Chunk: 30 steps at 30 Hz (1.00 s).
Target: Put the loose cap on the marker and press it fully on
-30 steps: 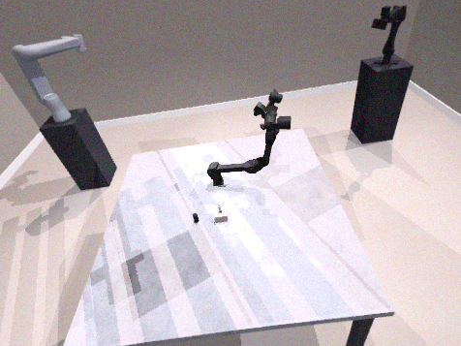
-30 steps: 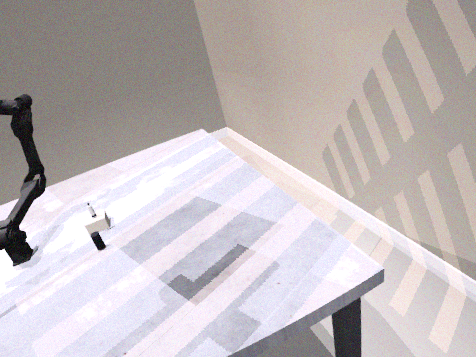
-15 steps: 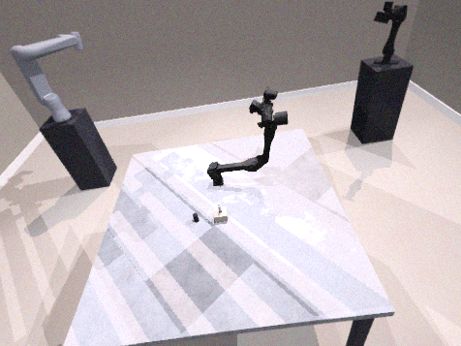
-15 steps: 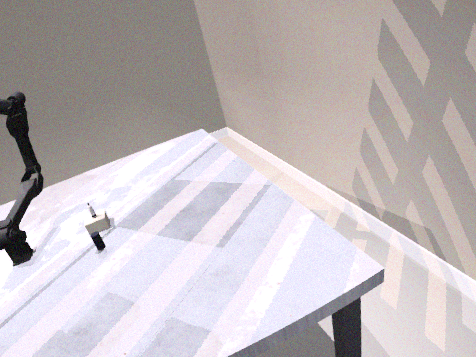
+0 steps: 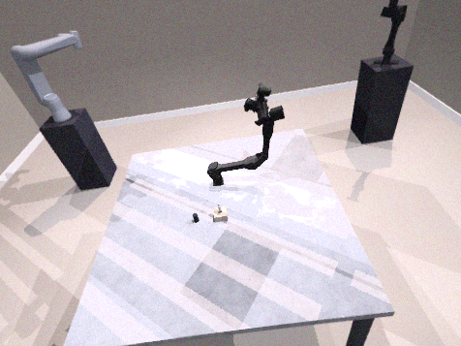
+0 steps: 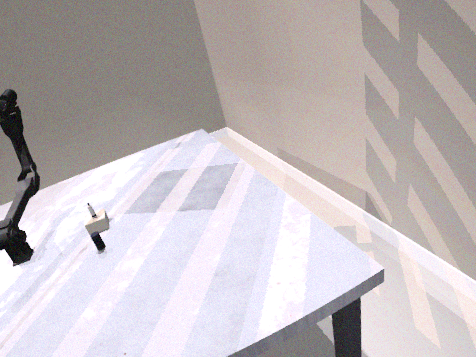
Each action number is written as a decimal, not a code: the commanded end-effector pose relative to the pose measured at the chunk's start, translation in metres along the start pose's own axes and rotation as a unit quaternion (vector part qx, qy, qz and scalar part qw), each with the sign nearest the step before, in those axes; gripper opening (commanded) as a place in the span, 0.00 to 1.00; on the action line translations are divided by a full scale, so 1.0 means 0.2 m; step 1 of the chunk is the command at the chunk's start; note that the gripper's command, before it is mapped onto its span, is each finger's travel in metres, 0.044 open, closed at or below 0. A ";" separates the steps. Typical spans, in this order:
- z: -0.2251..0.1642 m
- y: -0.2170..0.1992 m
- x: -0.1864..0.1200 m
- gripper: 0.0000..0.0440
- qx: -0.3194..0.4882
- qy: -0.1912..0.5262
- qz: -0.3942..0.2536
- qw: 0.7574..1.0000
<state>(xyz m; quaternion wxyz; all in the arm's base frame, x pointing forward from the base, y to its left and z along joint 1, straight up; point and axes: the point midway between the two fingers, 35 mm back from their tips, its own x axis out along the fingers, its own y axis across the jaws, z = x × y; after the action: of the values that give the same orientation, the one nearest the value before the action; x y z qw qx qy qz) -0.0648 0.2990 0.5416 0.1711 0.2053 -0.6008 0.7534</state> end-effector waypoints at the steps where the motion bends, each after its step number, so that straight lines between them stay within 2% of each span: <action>1: 0.04 0.00 0.02 0.71 0.005 -0.019 -0.005 1.000; 13: 0.20 0.01 0.08 0.76 0.013 -0.081 -0.014 0.997; 30: 0.44 0.03 0.15 0.75 0.024 -0.171 -0.013 0.985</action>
<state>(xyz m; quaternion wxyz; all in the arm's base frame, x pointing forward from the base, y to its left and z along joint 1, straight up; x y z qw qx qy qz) -0.0828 0.2193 0.5676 0.0805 0.3322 -0.6021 0.7216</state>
